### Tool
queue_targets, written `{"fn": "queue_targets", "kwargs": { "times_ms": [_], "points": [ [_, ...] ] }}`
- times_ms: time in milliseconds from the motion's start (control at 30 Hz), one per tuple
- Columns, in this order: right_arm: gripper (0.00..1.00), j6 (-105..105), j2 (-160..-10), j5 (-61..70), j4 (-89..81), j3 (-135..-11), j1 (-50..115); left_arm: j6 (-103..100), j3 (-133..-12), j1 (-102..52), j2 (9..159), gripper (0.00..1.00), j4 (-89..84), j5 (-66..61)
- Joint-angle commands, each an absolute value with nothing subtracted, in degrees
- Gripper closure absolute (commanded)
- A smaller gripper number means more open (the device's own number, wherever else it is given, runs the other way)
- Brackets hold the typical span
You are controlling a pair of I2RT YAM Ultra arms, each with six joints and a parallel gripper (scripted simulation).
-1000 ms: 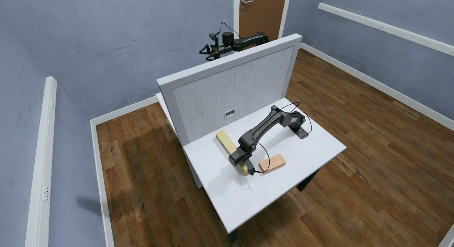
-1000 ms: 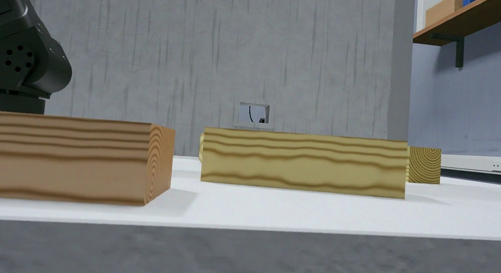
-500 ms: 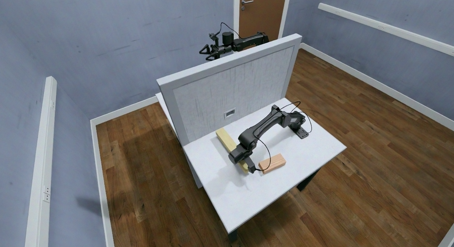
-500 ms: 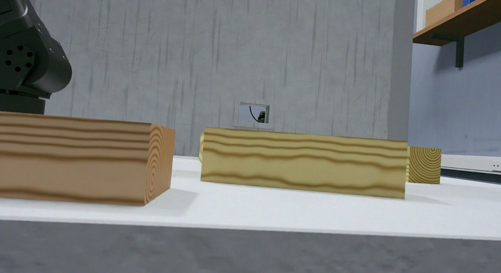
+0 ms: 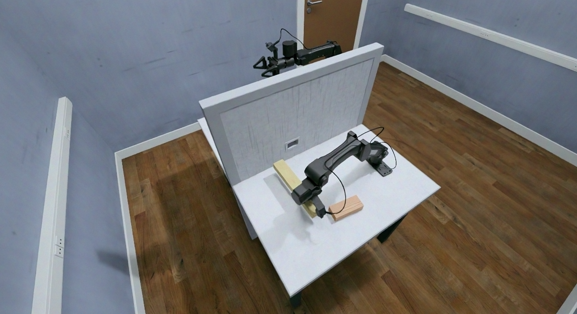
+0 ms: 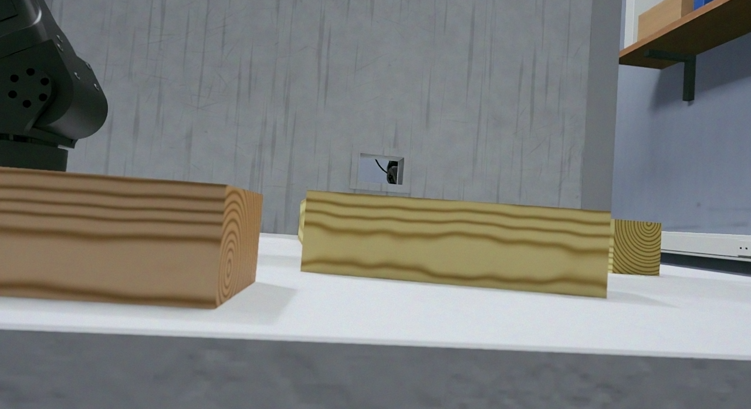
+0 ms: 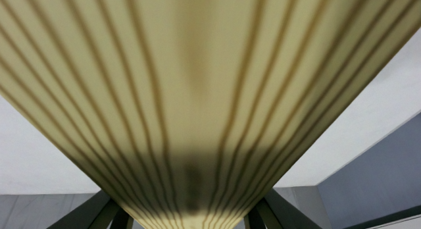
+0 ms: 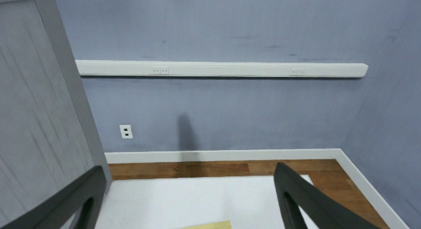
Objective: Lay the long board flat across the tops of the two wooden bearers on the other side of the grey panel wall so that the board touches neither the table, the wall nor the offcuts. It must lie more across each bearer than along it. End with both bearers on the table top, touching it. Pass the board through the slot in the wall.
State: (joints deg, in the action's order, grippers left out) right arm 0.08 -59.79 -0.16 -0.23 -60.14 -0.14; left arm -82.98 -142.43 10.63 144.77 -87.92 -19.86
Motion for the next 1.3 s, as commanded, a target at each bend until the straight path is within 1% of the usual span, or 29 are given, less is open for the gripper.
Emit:
{"fn": "queue_targets", "kwargs": {
  "times_ms": [0, 100, 267, 300, 400, 600, 667, 767, 900, 1000, 1133, 1267],
  "points": [
    [0.00, 0.07, -59.18, 0.07, -1.11, -60.25, 0.53, -82.36, -141.35, 10.08, 141.32, 1.00, -89.61, -22.22],
    [0.00, 0.07, -59.18, 0.07, -1.11, -60.25, 0.53, -82.24, -140.22, 10.27, 140.36, 1.00, -87.42, -22.18],
    [0.00, 0.07, -59.18, 0.07, -1.11, -60.25, 0.53, -82.72, -129.46, 9.85, 133.26, 1.00, -84.04, -22.11],
    [0.00, 0.07, -59.18, 0.07, -1.11, -60.25, 0.53, -82.52, -129.35, 11.16, 135.06, 1.00, -82.45, -21.94],
    [0.00, 0.07, -59.18, 0.07, -1.11, -60.25, 0.53, -82.93, -126.05, 9.77, 130.80, 1.00, -82.19, -22.11],
    [0.00, 0.07, -59.18, 0.07, -1.11, -60.25, 0.53, -82.55, -111.93, 9.33, 121.76, 1.00, -77.60, -21.90],
    [0.00, 0.07, -59.18, 0.07, -1.11, -60.25, 0.53, -82.55, -111.93, 9.33, 121.76, 1.00, -77.60, -21.90],
    [0.00, 0.07, -59.18, 0.07, -1.11, -60.25, 0.53, -82.79, -104.10, 9.92, 116.64, 1.00, -75.17, -21.82],
    [0.00, 0.07, -59.18, 0.07, -1.11, -60.25, 0.53, -82.40, -97.70, 9.19, 112.15, 1.00, -73.54, -21.86],
    [0.00, 0.07, -59.18, 0.07, -1.11, -60.25, 0.53, -82.45, -95.74, 10.23, 110.36, 1.00, -73.01, -21.79],
    [0.00, 0.07, -59.18, 0.07, -1.11, -60.25, 0.53, -82.74, -97.58, 9.87, 109.81, 1.00, -74.16, -21.81],
    [0.00, 0.07, -59.18, 0.07, -1.11, -60.25, 0.53, -82.74, -96.35, 9.89, 109.90, 1.00, -75.26, -21.77]
  ]
}}
